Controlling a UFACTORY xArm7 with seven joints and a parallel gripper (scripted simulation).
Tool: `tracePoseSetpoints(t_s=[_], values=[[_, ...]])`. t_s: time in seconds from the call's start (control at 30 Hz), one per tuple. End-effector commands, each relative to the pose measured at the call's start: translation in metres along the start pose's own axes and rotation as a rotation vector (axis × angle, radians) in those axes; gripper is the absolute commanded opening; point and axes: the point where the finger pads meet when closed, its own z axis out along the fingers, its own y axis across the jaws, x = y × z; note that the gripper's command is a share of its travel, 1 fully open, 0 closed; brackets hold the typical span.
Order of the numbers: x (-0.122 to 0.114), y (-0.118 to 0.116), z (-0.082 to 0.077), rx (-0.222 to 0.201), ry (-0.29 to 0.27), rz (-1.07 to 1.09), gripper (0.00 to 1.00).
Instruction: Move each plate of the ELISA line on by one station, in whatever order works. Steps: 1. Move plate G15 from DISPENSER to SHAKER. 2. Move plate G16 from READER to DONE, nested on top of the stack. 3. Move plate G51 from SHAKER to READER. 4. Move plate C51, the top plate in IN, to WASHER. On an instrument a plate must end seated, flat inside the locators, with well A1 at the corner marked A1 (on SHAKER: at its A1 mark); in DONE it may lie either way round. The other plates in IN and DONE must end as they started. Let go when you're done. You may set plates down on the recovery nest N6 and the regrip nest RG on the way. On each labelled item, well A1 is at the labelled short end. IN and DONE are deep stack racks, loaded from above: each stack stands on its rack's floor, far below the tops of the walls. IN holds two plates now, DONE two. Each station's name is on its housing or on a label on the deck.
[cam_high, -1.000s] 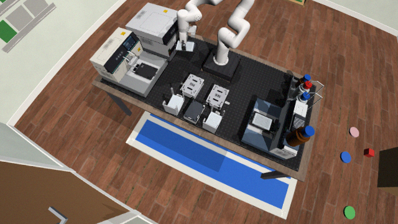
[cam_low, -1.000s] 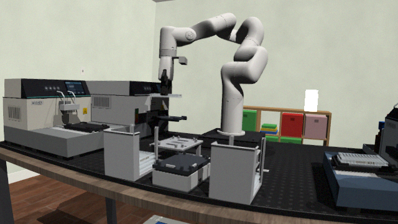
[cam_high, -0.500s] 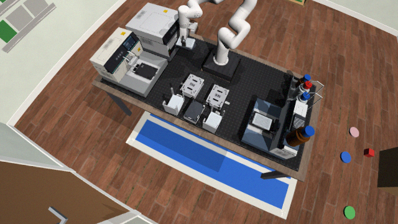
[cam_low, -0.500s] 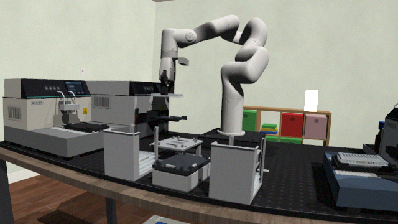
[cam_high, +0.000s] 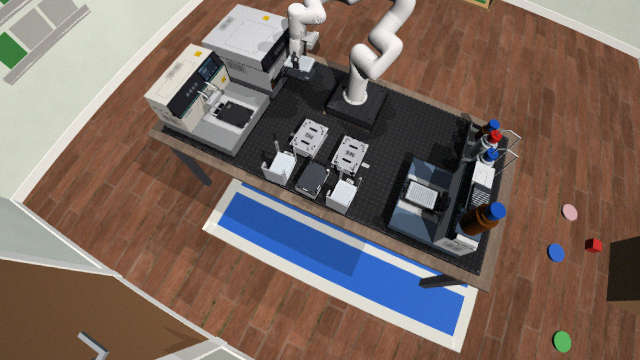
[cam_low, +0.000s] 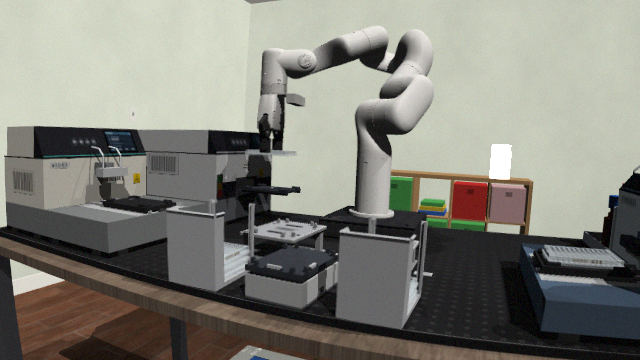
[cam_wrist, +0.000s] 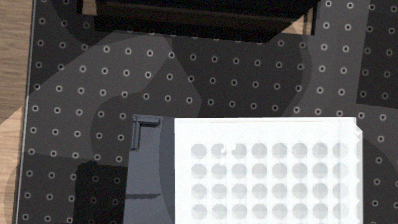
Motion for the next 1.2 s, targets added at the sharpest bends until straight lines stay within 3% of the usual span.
tracePoseSetpoints(t_s=[0.0,0.33,1.17], values=[[-0.006,-0.016,-0.001,-0.001,-0.004,0.058,0.0],[-0.012,-0.041,-0.001,0.0,-0.004,0.094,0.0],[-0.012,-0.041,0.003,0.0,-0.004,0.094,0.0]])
